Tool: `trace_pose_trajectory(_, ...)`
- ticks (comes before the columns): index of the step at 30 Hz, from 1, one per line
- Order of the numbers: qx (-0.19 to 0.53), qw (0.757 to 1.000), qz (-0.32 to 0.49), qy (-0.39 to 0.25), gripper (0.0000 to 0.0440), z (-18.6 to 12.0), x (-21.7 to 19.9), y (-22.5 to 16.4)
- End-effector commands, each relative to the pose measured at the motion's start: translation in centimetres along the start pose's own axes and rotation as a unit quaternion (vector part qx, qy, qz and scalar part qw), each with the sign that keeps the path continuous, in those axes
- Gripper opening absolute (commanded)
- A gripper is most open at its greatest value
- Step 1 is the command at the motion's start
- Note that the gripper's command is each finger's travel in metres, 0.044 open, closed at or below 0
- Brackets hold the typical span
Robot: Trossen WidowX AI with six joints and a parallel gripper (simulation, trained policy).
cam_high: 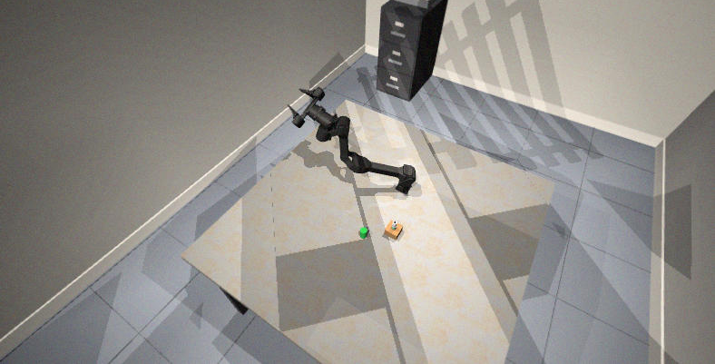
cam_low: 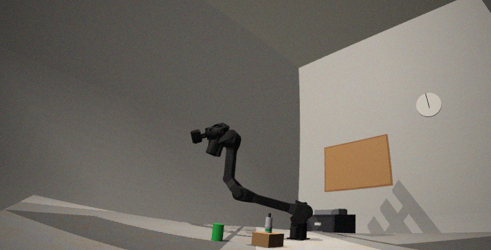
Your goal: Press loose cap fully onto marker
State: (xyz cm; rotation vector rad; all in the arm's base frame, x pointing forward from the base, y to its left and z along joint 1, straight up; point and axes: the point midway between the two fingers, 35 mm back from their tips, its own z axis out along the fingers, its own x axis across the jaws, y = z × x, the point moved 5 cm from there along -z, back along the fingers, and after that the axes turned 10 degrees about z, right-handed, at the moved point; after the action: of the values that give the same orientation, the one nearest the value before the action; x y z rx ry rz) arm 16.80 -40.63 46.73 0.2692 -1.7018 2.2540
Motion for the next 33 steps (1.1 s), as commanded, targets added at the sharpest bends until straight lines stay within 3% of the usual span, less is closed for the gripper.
trace_pose_trajectory(1,0.006,1.000,0.003,0.004,0.0376,0.0,0.2,-0.2)
trace_pose_trajectory(7,0.044,0.998,0.021,0.031,0.0225,0.0,1.4,-1.2)
trace_pose_trajectory(9,0.057,0.997,0.026,0.041,0.0201,0.0,1.9,-1.5)
trace_pose_trajectory(33,0.196,0.966,0.098,0.139,0.0262,-1.7,5.8,-4.7)
